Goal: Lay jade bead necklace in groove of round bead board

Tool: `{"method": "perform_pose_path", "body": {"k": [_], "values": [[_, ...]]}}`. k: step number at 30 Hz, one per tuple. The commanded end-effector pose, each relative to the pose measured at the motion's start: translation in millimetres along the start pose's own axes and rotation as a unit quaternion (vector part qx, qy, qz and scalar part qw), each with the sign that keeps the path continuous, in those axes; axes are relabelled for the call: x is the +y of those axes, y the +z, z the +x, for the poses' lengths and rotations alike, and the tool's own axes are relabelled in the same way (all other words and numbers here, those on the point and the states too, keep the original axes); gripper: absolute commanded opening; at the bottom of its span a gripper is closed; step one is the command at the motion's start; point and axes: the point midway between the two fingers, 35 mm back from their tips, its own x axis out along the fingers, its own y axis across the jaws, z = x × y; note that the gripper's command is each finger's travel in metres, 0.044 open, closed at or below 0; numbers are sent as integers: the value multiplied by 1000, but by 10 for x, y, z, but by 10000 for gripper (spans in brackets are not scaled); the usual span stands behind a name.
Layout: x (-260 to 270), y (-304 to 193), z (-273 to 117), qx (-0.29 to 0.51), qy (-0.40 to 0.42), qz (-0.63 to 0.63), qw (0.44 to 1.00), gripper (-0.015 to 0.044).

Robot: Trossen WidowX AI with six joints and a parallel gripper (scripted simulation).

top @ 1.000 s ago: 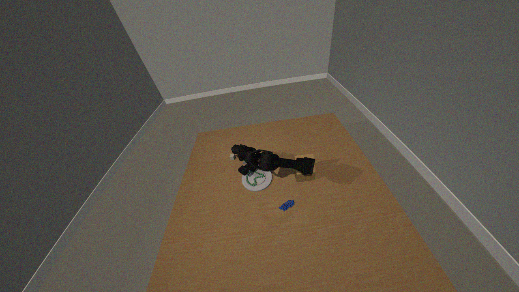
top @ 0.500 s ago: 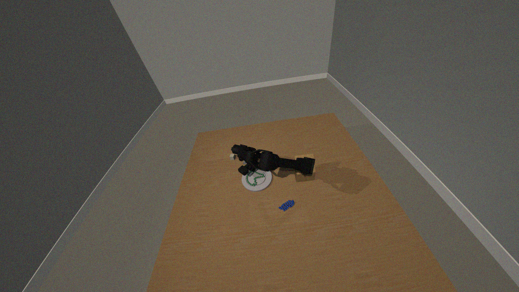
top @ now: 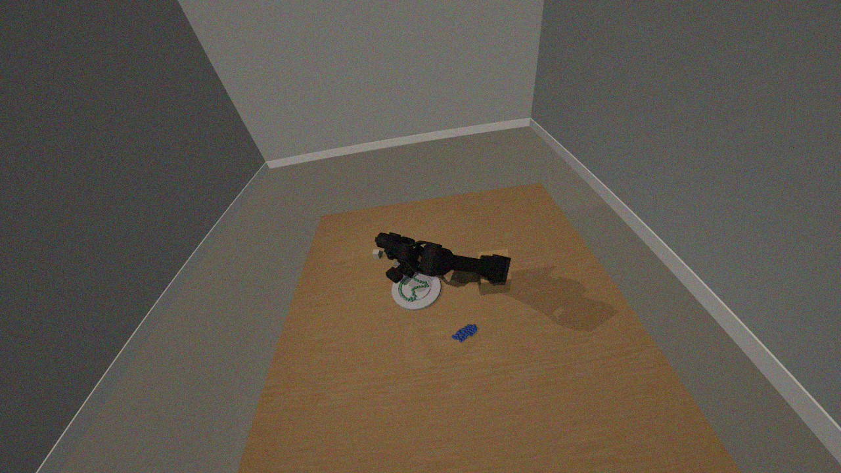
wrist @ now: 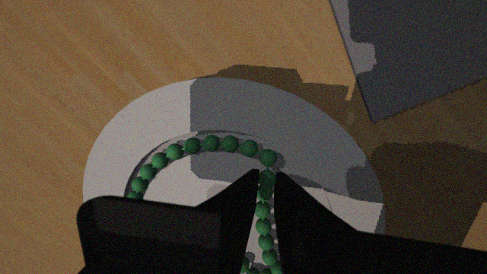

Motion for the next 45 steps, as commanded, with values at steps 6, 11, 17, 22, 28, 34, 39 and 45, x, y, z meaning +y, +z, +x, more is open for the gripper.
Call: {"method": "perform_pose_path", "body": {"k": [6,11,17,22,28,34,39,45], "values": [[-100,67,-19,-1,0,-2,1000,0],[-100,67,-17,-1,0,-2,1000,0],[-99,67,57,-1,0,-2,1000,0],[-84,65,24,-3,0,-5,1000,79],[-84,65,24,-3,0,-5,1000,236],[-94,66,-5,-2,0,-3,1000,394],[-89,60,-19,-1,0,-2,1000,440],[-89,60,-19,-1,0,-2,1000,440]]}}
